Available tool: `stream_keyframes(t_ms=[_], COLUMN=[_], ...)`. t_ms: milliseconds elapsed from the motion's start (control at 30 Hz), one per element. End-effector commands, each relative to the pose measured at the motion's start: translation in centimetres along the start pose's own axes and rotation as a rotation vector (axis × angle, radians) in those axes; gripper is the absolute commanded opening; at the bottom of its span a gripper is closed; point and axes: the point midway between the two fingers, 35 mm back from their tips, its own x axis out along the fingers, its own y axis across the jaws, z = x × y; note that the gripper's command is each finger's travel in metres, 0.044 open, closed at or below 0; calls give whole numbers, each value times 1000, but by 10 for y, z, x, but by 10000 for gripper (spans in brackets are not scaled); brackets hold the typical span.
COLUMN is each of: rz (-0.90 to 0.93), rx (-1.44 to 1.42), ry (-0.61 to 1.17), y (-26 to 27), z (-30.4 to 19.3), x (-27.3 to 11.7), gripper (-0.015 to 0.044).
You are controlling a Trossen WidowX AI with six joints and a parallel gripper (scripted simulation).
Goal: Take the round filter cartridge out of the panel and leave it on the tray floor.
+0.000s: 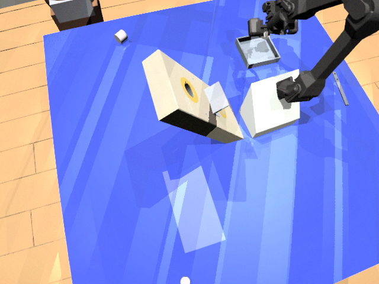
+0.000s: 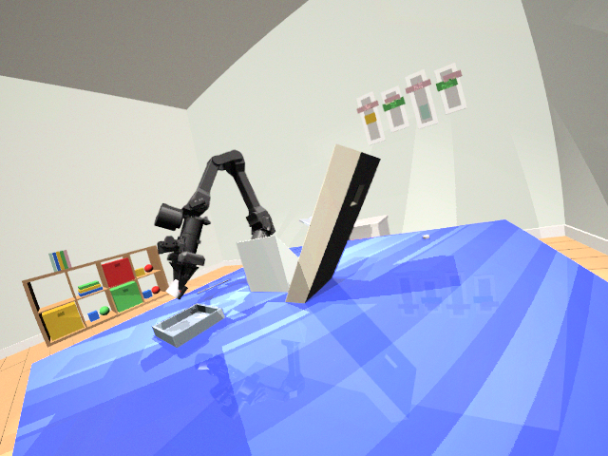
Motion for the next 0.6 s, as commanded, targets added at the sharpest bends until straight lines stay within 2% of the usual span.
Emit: stream_keyframes(t_ms=[0,567], rz=[-9,-10], rx=[9,9], ry=[-4,-2], y=[-2,-1], z=[-3,-39], x=[7,66], gripper=[0,0])
